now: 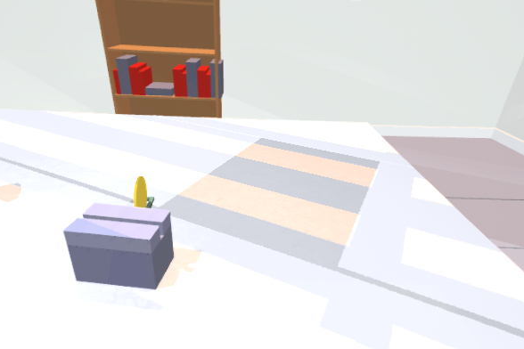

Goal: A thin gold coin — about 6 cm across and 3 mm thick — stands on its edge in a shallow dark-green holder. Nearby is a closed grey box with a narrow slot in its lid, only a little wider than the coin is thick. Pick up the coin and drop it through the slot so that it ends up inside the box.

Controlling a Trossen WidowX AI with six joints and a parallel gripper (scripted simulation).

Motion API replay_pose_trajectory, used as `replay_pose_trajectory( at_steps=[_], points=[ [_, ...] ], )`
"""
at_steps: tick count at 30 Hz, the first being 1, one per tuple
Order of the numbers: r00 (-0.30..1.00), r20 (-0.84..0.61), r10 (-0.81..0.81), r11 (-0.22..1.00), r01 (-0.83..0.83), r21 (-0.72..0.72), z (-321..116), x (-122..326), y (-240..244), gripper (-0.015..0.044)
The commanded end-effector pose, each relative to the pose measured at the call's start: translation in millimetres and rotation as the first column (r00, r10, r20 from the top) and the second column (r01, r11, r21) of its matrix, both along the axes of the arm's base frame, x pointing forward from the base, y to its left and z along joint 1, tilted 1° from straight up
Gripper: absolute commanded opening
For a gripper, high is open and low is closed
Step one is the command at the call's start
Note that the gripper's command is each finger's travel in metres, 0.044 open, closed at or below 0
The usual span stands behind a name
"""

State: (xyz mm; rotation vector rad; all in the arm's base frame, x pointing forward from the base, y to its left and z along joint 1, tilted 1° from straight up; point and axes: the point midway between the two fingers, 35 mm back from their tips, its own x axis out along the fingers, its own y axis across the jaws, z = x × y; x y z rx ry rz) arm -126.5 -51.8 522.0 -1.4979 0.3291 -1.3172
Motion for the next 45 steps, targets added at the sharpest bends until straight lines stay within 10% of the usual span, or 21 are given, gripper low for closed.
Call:
replay_pose_trajectory(
  at_steps=[1, 9, 21, 34, 45],
  points=[
    [1.0, 0.001, 0.006, 1.0, -0.006, 0.003, 0, 2, 0, 0.0374],
    [0.929, 0.137, 0.343, 0.896, -0.368, 0.25, 3, 105, -23, 0.0164],
    [0.772, 0.409, 0.487, 0.461, -0.625, 0.63, -37, 247, -36, 0.0161],
    [0.799, 0.569, 0.194, -0.099, -0.561, 0.822, -129, 371, -20, 0.0161],
    [0.887, 0.37, -0.276, -0.471, -0.46, 0.752, -221, 432, 19, 0.0161]
  ],
)
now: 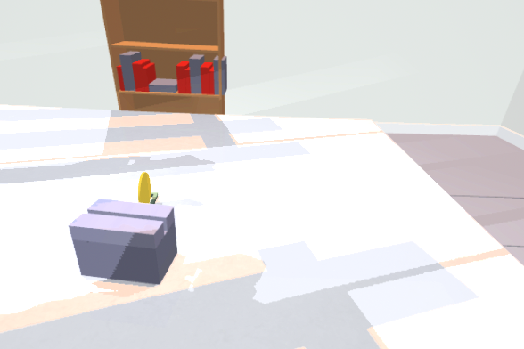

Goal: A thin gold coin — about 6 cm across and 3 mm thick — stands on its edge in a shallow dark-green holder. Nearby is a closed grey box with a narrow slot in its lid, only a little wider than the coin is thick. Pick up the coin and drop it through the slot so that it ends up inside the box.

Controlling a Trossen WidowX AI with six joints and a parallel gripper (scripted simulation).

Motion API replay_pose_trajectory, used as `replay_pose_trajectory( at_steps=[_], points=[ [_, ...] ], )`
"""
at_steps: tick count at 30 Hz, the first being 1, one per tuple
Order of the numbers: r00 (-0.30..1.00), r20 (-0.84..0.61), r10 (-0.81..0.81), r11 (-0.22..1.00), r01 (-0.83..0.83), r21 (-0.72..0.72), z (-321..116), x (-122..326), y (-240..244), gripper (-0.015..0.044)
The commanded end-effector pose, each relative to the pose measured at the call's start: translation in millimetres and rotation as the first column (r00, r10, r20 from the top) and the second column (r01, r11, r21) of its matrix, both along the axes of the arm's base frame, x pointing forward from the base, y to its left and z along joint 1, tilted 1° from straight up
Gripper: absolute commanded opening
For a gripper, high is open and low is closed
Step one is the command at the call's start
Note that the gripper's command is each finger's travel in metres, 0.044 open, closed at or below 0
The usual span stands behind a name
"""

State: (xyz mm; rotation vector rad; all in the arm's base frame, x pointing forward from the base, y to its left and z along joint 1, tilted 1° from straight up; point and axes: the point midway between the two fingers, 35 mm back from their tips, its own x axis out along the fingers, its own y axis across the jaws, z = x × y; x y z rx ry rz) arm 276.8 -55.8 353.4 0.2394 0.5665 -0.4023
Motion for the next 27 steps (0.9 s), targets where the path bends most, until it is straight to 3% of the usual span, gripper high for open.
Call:
replay_pose_trajectory(
  at_steps=[1, 10, 20, 27],
  points=[
    [0.973, -0.186, -0.139, 0.922, 0.196, 0.335, -61, 33, 27, 0.0161],
    [0.8, -0.493, -0.341, 0.642, 0.582, 0.5, -133, 54, 61, 0.0161],
    [0.394, -0.762, -0.514, 0.216, 0.919, 0.329, -205, 51, 98, 0.0161],
    [0.377, -0.767, -0.519, 0.201, 0.926, 0.319, -208, 48, 99, 0.0161]
  ],
)
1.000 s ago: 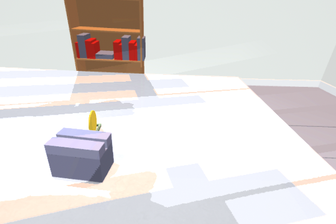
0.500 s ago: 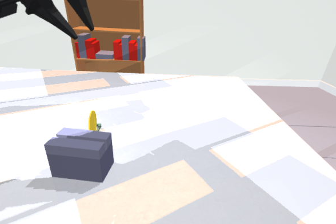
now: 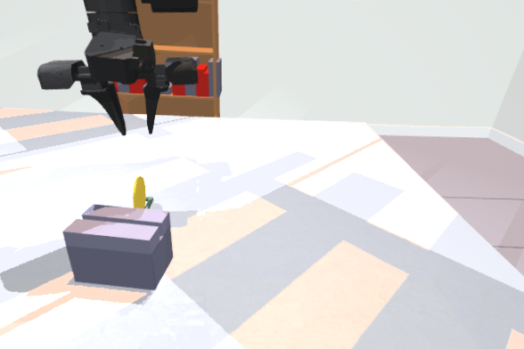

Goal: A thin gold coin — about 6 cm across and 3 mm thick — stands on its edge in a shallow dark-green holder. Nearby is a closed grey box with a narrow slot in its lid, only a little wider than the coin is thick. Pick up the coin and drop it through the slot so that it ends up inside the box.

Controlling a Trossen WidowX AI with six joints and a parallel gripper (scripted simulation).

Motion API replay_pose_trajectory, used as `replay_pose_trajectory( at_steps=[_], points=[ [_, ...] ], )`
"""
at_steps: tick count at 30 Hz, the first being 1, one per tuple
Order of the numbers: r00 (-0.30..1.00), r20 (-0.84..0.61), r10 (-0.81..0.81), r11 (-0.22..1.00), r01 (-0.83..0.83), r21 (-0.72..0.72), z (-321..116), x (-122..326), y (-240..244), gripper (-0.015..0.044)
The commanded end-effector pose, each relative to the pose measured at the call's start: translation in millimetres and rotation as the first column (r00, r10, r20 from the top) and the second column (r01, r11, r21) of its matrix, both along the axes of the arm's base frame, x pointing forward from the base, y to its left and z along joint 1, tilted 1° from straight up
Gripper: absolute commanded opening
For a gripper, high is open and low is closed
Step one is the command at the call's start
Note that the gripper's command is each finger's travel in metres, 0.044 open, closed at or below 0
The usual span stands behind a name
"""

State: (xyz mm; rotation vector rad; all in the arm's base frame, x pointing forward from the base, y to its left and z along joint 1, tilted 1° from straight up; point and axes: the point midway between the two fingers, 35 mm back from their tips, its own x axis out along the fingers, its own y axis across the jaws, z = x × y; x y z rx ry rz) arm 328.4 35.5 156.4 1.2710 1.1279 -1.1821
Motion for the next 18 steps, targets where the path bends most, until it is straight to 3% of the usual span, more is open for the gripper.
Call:
replay_pose_trajectory(
  at_steps=[1, 18],
  points=[
    [0.994, -0.063, -0.094, 0.995, 0.095, 0.016, -11, -5, 8, 0.0161],
    [0.994, -0.064, -0.094, 0.995, 0.095, 0.016, -53, -6, 9, 0.0161]
  ],
)
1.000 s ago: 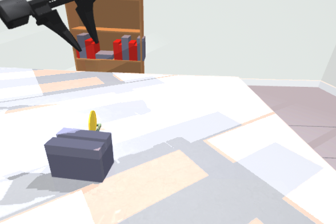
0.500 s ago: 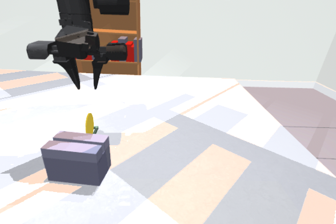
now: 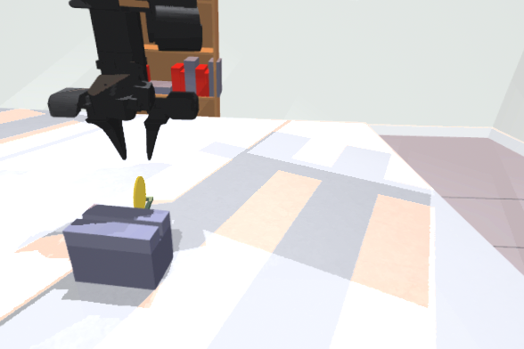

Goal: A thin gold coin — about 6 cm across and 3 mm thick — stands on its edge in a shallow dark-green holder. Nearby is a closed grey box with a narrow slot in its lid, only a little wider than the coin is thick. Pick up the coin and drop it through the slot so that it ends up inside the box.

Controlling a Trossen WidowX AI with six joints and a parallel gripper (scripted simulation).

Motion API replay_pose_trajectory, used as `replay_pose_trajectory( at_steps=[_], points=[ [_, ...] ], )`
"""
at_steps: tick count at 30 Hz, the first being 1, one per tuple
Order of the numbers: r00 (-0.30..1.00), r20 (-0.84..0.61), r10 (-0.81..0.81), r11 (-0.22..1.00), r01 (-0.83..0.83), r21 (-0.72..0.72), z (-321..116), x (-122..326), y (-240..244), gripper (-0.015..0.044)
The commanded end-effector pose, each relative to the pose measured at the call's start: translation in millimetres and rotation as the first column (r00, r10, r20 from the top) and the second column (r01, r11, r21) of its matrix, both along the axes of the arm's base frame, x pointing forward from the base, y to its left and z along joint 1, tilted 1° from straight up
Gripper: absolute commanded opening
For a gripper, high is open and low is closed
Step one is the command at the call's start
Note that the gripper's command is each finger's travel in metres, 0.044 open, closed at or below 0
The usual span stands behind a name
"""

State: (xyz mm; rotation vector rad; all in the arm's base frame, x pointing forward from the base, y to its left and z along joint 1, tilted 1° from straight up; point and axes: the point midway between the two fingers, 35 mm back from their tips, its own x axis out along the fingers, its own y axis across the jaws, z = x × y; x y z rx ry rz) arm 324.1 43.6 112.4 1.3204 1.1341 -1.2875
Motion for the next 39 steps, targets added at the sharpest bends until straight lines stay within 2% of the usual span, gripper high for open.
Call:
replay_pose_trajectory(
  at_steps=[1, 39],
  points=[
    [1.0, -0.004, -0.003, 1.0, 0.003, 0.003, -13, -2, 1, 0.0161],
    [1.0, -0.005, -0.003, 1.0, 0.003, 0.003, -70, -1, 1, 0.0161]
  ],
)
